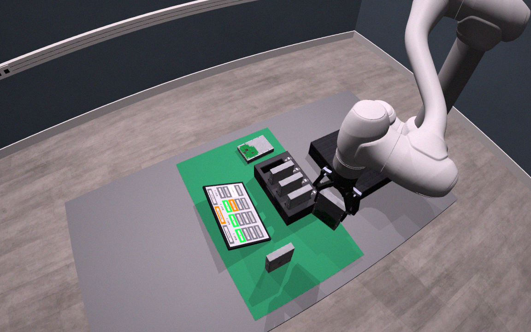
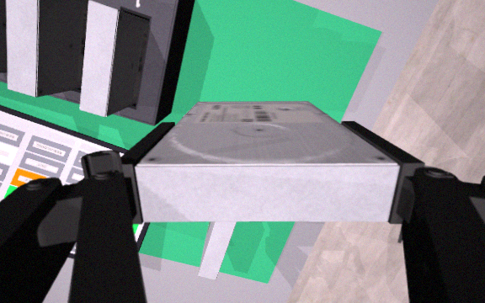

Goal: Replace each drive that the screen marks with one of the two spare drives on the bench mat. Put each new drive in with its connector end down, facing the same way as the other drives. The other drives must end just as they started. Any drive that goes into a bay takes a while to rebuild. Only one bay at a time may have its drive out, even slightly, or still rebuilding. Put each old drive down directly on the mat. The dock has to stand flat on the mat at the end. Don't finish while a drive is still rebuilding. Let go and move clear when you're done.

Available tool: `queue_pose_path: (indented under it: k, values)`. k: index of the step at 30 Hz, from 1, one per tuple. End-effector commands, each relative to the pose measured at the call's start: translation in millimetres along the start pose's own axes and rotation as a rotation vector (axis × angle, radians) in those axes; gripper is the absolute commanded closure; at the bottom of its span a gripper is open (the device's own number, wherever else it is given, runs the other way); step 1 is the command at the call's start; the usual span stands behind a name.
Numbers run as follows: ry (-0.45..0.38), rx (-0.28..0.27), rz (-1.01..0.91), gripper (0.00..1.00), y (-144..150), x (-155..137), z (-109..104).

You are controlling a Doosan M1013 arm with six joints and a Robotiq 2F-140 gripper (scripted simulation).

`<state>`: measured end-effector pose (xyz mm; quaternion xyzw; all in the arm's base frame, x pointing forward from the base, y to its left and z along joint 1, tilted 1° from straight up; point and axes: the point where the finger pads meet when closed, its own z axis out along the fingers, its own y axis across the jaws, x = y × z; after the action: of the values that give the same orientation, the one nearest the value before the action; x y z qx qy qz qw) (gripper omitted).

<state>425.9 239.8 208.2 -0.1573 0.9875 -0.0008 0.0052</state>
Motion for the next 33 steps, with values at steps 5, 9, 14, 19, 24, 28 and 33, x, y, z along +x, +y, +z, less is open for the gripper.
queue_pose_path:
  k: [5, 9, 14, 19, 24, 28, 33]
  values:
    - [-0.001, -0.001, 0.075, 0.90, -14.8, -1.5, -0.8]
    - [-0.001, -0.001, 0.140, 0.90, -27.9, -1.9, -0.7]
    - [-0.001, -0.001, 0.234, 0.90, -46.5, -2.0, -0.7]
    - [-0.001, -0.001, 0.296, 0.90, -58.8, -1.6, -0.7]
    - [-0.001, -0.001, 0.409, 0.90, -81.0, -0.2, -0.7]
    - [-0.001, -0.001, 0.505, 0.90, -99.9, 1.9, -0.7]
    - [0.000, -0.001, 0.606, 0.90, -119.5, 4.9, -0.7]
